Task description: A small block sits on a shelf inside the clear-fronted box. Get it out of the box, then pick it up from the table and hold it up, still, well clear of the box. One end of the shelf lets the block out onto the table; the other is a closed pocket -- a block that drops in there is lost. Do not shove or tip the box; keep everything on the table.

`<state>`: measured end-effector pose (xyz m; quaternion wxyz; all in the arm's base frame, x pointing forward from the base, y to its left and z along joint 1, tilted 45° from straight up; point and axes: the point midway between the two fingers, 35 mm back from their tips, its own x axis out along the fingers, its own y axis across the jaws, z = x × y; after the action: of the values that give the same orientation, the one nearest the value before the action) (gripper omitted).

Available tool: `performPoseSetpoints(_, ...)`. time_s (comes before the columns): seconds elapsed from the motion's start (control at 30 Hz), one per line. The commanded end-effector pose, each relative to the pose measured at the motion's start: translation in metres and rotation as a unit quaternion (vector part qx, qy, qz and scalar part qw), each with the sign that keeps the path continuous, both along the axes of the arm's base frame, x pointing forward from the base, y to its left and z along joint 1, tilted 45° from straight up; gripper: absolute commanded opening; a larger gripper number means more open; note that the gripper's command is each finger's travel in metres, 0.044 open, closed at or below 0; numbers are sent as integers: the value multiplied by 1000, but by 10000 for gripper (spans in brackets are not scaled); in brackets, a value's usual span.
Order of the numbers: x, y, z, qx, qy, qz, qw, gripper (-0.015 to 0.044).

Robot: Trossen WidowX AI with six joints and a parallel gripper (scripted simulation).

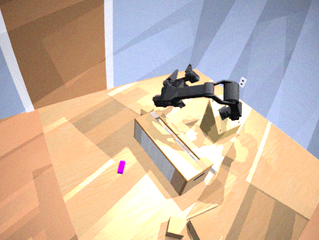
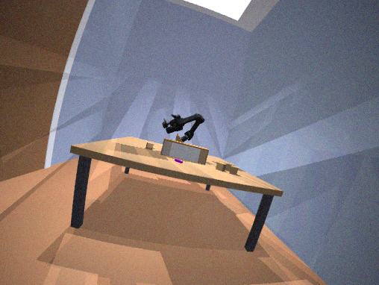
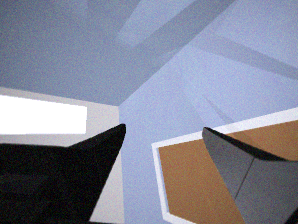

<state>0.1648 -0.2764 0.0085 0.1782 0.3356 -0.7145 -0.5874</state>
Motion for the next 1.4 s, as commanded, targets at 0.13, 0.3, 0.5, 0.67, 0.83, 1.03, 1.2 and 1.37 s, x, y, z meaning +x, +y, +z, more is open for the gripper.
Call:
performPoseSetpoints(0.13, -3, 29, 1, 29, -99, -92, 990, 400)
performPoseSetpoints(0.3, 11, 76, -2, 100, -247, -201, 943, 400)
performPoseSetpoints(0.5, 53, 138, 5, 227, -410, -287, 836, 400)
performPoseSetpoints(0.67, 93, 187, 31, 346, -508, -319, 722, 400)
performPoseSetpoints(0.83, 120, 225, 63, 444, -558, -322, 623, 400)
performPoseSetpoints(1.03, 123, 230, 68, 457, -563, -321, 609, 400)
performPoseSetpoints(1.2, 123, 230, 68, 457, -563, -321, 609, 400)
performPoseSetpoints(1.37, 124, 234, 64, 457, -563, -321, 609, 400)
